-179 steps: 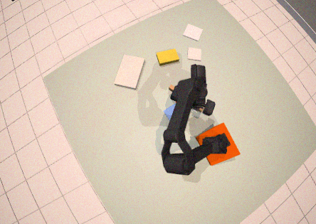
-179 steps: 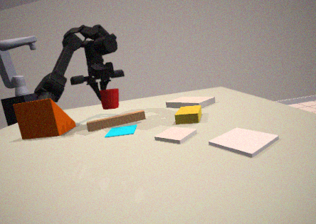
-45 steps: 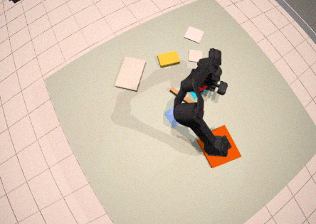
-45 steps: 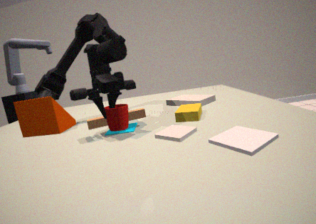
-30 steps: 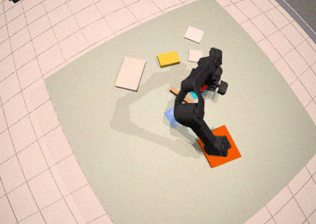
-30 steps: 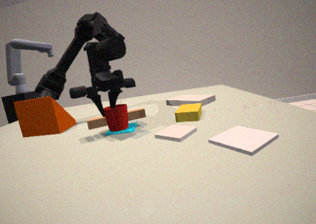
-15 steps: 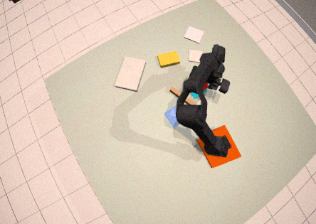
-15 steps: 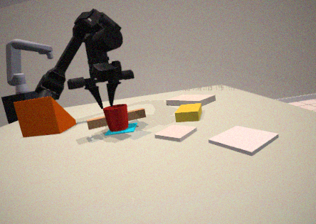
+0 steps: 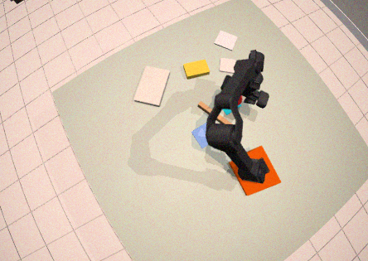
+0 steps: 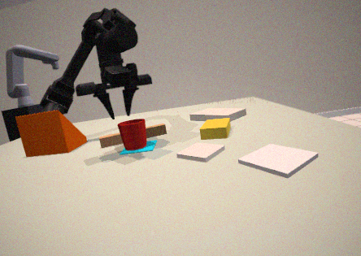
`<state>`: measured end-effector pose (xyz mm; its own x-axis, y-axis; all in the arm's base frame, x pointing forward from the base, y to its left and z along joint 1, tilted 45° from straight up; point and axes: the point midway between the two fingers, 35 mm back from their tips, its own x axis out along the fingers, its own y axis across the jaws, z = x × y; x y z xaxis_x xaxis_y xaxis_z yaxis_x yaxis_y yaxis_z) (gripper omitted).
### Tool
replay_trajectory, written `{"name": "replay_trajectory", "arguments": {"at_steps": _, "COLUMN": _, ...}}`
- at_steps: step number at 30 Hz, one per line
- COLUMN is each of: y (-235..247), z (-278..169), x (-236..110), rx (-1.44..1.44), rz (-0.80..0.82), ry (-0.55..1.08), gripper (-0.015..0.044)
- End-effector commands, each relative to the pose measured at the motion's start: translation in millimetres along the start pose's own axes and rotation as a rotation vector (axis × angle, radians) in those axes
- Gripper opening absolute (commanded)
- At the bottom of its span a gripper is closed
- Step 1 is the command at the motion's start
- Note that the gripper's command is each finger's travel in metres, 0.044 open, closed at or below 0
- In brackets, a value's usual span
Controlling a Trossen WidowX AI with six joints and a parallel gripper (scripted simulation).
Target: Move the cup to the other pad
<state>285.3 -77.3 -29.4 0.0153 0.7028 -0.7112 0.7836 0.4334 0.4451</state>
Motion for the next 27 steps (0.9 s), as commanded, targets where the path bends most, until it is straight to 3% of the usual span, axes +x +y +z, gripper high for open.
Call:
{"name": "replay_trajectory", "arguments": {"at_steps": 1, "y": -0.4, "z": -0.1, "x": 0.7, "rx": 0.001, "rz": -0.001, "ry": 0.002, "gripper": 0.0285}}
{"name": "replay_trajectory", "arguments": {"at_steps": 7, "y": -0.1, "z": 0.6, "x": -5.4, "rx": 0.001, "rz": -0.001, "ry": 0.000, "gripper": 0.0440}}
{"name": "replay_trajectory", "arguments": {"at_steps": 21, "y": 1.4, "z": -0.1, "x": -58.6, "rx": -0.003, "rz": -0.005, "ry": -0.006, "gripper": 0.0440}}
{"name": "replay_trajectory", "arguments": {"at_steps": 27, "y": 2.6, "z": -0.6, "x": -63.7, "rx": -0.003, "rz": -0.005, "ry": -0.007, "gripper": 0.0440}}
